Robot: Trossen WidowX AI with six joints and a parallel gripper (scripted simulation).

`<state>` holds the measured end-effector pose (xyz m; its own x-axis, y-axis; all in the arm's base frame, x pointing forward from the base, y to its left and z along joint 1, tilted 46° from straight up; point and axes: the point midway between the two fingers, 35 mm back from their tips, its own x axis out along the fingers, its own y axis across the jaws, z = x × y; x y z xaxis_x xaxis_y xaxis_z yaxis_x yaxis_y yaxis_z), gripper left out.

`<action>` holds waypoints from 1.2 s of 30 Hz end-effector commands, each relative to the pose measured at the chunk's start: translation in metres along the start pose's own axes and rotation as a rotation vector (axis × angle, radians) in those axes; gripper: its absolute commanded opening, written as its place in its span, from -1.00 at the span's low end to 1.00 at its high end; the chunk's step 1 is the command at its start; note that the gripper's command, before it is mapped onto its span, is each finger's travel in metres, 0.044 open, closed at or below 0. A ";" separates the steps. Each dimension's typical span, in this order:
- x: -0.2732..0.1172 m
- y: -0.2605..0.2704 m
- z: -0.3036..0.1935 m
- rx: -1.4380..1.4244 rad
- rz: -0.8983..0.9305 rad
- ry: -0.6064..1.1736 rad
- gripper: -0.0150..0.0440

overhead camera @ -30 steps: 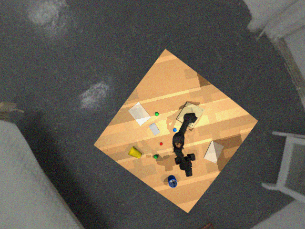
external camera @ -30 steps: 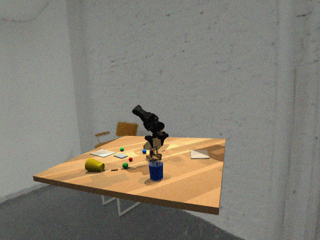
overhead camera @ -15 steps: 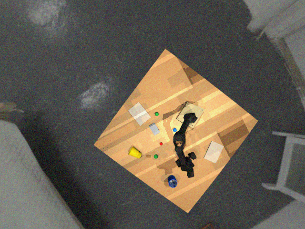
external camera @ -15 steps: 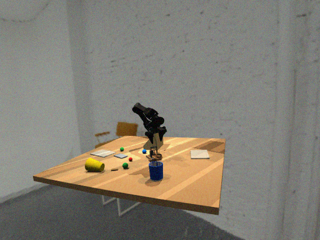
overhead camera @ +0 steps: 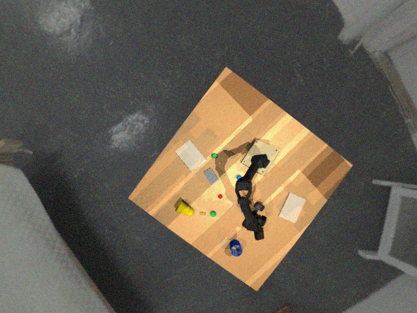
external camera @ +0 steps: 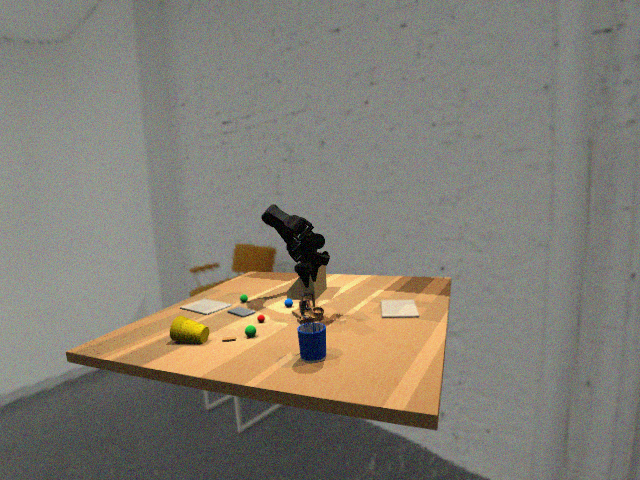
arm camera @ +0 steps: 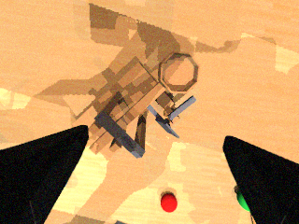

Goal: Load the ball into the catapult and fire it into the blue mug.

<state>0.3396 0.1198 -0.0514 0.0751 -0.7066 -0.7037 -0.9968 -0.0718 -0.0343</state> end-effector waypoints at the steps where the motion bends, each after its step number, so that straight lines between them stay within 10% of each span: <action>1: 0.002 0.004 -0.005 -0.159 -0.001 0.003 1.00; 36: 0.013 0.036 -0.037 -1.376 0.011 -0.002 1.00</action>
<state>0.3086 0.0862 -0.0362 0.0652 -0.7090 -0.7022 -0.2882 -0.6871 0.6669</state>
